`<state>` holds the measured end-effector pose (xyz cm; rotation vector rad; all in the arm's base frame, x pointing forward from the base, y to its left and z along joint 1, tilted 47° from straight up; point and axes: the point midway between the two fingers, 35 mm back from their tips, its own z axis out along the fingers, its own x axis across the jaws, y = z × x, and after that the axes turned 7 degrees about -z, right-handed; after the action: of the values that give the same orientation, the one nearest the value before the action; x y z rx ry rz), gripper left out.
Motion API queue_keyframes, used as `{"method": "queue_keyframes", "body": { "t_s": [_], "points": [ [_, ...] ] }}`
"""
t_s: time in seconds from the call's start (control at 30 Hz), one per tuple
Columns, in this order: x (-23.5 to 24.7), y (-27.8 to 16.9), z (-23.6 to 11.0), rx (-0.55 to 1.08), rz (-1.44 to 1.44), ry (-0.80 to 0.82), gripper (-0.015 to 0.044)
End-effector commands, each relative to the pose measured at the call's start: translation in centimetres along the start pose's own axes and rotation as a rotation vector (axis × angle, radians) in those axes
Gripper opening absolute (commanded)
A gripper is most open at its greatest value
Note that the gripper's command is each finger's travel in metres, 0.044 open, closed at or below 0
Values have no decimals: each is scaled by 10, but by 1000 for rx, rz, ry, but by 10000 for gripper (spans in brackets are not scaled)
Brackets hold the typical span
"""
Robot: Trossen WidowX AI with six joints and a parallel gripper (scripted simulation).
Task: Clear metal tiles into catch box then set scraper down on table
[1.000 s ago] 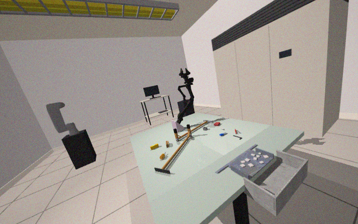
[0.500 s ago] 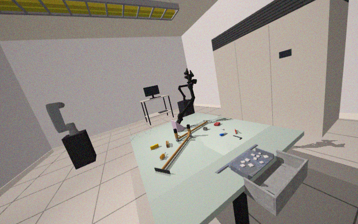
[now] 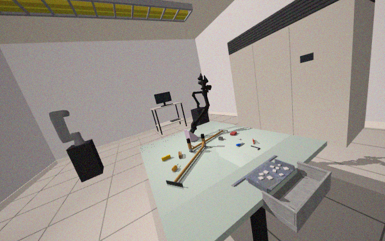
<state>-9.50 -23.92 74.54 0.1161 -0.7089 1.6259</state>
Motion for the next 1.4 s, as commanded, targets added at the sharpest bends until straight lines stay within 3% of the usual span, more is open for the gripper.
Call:
{"method": "queue_keyframes", "body": {
  "t_s": [0.0,0.57,1.13,1.37],
  "points": [
    [0,1,0,-4,-2,3,440],
    [0,1,0,-4,-2,3,440],
    [-40,-9,-2,42,16,-90,0],
    [-57,-9,-1,45,-14,-133,0]
  ]
}}
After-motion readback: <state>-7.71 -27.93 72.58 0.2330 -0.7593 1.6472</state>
